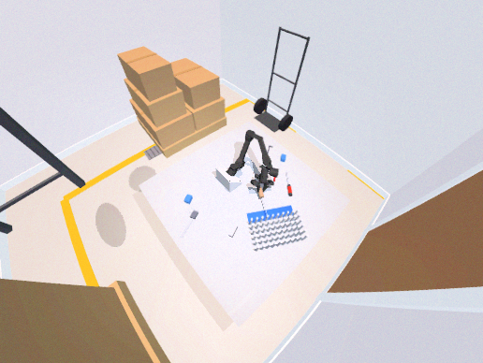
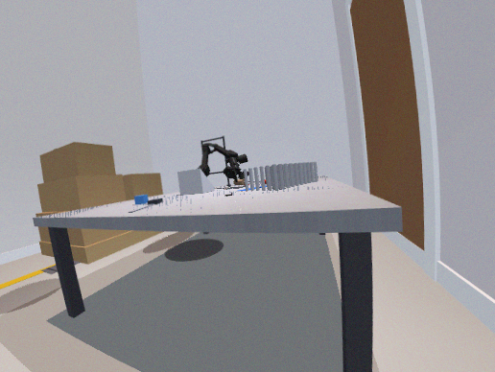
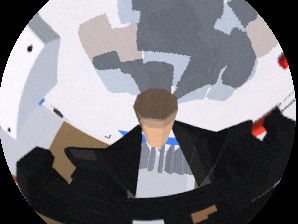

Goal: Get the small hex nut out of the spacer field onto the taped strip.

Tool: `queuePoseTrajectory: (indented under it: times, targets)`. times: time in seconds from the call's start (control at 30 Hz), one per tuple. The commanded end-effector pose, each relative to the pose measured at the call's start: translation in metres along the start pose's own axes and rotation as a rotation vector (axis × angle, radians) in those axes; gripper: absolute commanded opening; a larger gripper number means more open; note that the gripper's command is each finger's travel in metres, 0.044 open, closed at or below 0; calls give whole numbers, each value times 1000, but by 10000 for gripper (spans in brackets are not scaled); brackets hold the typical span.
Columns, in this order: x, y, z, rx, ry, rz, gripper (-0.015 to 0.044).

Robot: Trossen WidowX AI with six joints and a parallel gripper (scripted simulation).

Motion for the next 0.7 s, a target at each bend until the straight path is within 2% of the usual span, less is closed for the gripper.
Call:
queuePoseTrajectory:
  times: [0.0,0.67]
  targets:
    - [1,4,0,-1,1,10,0]
    - [7,14,0,-3,2,11,0]
Point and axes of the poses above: the point midway between the two fingers, 35 mm back from their tips, its own x axis out along the fingers, its own z axis across the jaws, y = z × x, the point moved 10 cm from there along -x, back along the fingers, and after that the axes turned 10 degrees about -x, right-handed, at the moved point
